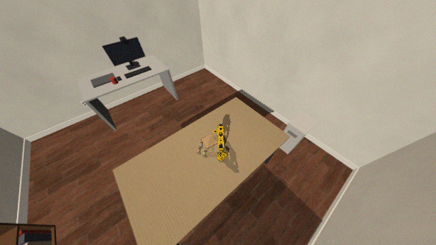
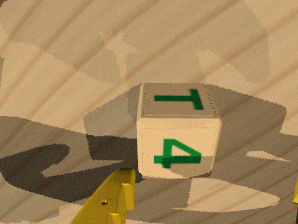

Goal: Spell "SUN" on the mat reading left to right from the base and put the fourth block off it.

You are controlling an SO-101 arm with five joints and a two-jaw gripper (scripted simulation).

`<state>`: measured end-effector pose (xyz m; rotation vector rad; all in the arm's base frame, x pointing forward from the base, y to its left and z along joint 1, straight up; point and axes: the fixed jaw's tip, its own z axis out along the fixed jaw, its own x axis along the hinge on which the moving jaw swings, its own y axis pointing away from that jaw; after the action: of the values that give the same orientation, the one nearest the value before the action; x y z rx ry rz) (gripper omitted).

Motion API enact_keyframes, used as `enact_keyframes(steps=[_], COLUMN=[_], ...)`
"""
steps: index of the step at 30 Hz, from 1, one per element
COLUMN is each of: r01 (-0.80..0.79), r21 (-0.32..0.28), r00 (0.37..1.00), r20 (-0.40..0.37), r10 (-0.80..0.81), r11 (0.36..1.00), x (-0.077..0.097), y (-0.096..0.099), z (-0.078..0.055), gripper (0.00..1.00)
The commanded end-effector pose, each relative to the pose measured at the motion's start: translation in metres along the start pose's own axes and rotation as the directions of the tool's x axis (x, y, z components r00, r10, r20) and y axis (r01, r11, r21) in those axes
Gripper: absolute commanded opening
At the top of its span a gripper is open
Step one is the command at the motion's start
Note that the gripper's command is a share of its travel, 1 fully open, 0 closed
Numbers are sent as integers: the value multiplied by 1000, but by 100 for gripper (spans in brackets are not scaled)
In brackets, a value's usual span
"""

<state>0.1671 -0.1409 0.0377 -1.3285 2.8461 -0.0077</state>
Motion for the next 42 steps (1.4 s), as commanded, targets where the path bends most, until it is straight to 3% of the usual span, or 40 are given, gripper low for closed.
enact_keyframes(steps=[1, 10, 35, 42], r01=[0, 0, 0, 0], r21=[91, 95, 97, 176], r00=[1000, 1000, 1000, 1000], r20=[1, 1, 1, 0], r10=[0, 0, 0, 0], r11=[996, 995, 995, 984], x=[1, 1, 1, 1], y=[-11, -7, -7, -9], z=[-28, -49, -50, -66], gripper=[33, 33, 33, 33])
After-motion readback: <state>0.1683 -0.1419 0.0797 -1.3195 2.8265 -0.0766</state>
